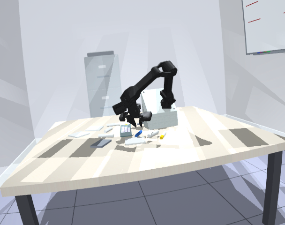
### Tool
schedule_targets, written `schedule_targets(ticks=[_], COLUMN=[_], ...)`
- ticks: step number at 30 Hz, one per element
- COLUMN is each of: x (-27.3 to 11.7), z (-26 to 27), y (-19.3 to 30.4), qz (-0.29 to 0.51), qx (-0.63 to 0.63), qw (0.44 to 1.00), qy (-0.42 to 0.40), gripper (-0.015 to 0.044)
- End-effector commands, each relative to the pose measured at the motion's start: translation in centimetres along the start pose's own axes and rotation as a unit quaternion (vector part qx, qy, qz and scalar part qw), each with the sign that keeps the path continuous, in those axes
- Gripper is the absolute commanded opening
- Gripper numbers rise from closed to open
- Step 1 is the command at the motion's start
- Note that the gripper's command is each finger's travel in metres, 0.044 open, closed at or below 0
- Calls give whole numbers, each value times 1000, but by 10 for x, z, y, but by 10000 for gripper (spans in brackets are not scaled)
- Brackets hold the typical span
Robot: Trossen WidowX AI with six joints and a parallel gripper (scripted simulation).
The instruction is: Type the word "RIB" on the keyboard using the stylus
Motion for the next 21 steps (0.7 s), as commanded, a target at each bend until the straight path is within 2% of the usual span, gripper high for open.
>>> schedule_targets(ticks=[1, 21], x=[3, 17], z=[-1, -2], y=[2, 9], qz=[0, 0], qx=[1, 1], qw=[1000, 1000], qy=[3, 3], gripper=[150, 150])
Point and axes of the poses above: the point midway between the two fingers, 35 mm back from their tips, its own x axis out along the fingers, its own z axis across the jaws, y = z × x, the point moved 7 cm from there along -x, back along the fingers, and after that the axes turned 3 degrees about x, right-handed, at the moved point
